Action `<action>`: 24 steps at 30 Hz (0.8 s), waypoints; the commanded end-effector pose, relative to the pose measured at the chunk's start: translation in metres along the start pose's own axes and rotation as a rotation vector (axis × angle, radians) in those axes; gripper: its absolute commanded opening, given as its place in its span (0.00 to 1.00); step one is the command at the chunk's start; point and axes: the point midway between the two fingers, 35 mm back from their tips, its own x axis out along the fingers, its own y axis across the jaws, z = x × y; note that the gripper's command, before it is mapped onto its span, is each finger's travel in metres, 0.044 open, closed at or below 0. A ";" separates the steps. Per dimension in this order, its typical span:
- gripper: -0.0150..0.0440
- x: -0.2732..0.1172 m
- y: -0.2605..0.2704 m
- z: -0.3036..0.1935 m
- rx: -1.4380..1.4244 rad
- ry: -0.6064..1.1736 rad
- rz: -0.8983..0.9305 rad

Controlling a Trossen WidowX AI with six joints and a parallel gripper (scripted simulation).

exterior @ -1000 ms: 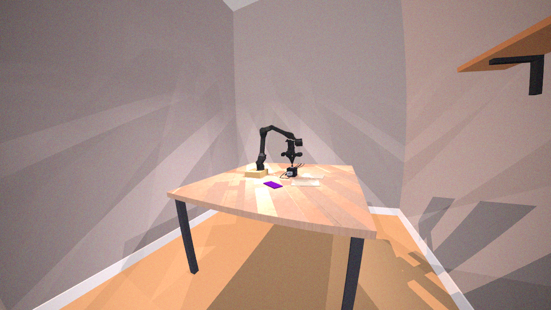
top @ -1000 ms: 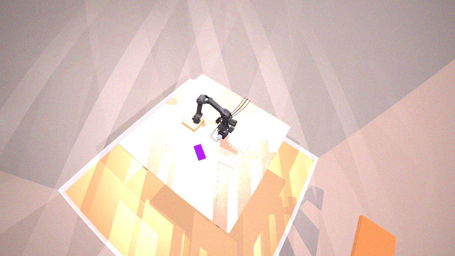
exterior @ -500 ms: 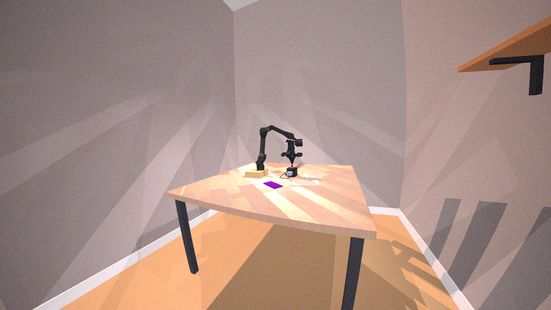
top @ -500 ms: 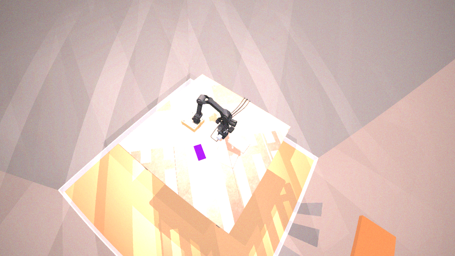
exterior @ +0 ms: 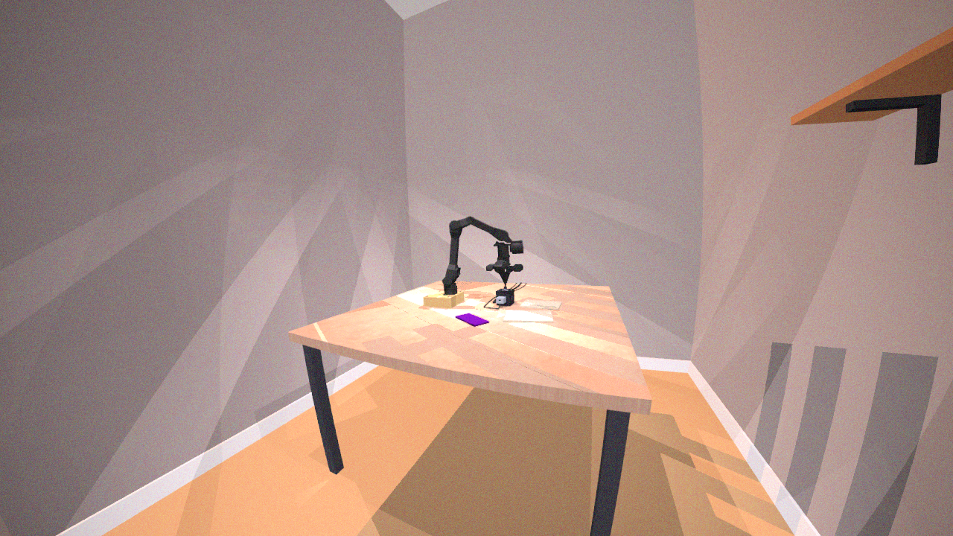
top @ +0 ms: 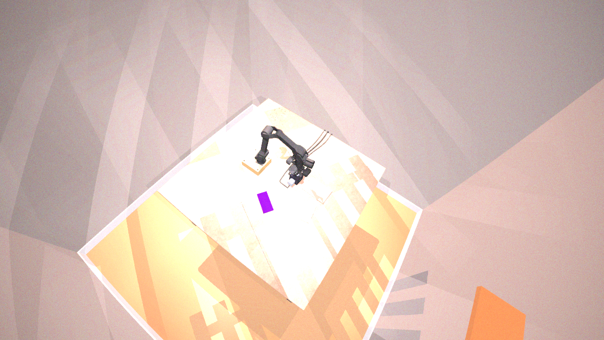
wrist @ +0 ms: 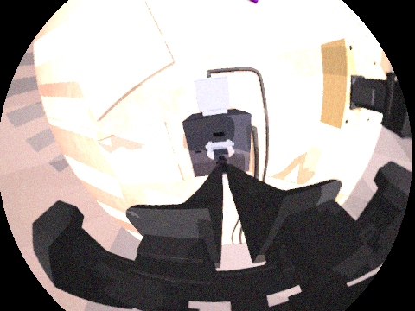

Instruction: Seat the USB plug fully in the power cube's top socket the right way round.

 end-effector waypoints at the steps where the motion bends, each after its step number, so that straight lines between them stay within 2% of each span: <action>1: 0.25 0.002 0.000 0.000 0.004 0.003 -0.004; 24: 0.25 0.004 0.000 0.000 0.004 0.003 -0.004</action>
